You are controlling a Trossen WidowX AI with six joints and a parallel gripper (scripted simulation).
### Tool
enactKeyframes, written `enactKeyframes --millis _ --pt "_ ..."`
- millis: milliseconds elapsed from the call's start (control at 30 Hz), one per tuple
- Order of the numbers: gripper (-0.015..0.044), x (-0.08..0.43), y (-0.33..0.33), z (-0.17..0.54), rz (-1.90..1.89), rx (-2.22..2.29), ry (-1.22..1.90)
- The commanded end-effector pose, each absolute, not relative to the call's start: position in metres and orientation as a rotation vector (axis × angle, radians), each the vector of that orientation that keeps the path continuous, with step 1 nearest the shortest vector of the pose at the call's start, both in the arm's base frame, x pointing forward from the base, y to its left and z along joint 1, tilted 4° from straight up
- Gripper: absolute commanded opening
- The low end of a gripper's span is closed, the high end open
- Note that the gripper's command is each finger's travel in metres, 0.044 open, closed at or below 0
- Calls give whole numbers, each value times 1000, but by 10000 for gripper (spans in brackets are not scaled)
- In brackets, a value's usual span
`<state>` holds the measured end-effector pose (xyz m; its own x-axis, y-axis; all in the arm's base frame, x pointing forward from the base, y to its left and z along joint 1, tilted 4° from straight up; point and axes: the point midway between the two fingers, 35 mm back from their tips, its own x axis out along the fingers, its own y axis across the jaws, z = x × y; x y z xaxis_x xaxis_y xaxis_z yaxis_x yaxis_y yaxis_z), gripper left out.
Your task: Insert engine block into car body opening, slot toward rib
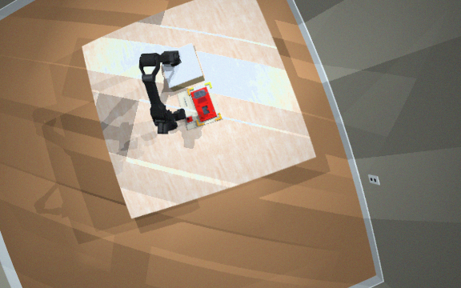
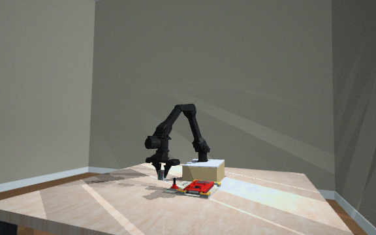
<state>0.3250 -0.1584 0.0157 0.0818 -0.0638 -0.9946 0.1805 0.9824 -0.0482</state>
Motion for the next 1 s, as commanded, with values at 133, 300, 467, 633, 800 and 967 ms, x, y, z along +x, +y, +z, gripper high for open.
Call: enactKeyframes --millis 133,300,467,633,800,967 --pt "0 326 -158 1 -174 97 1480" --pt "0 326 -158 -7 -174 97 1480" --pt "0 327 -159 -16 -174 97 1480" --pt "0 328 -159 -24 -174 97 1480" --pt "0 328 -160 -32 -174 97 1480" --pt "0 328 -160 -32 -174 97 1480"
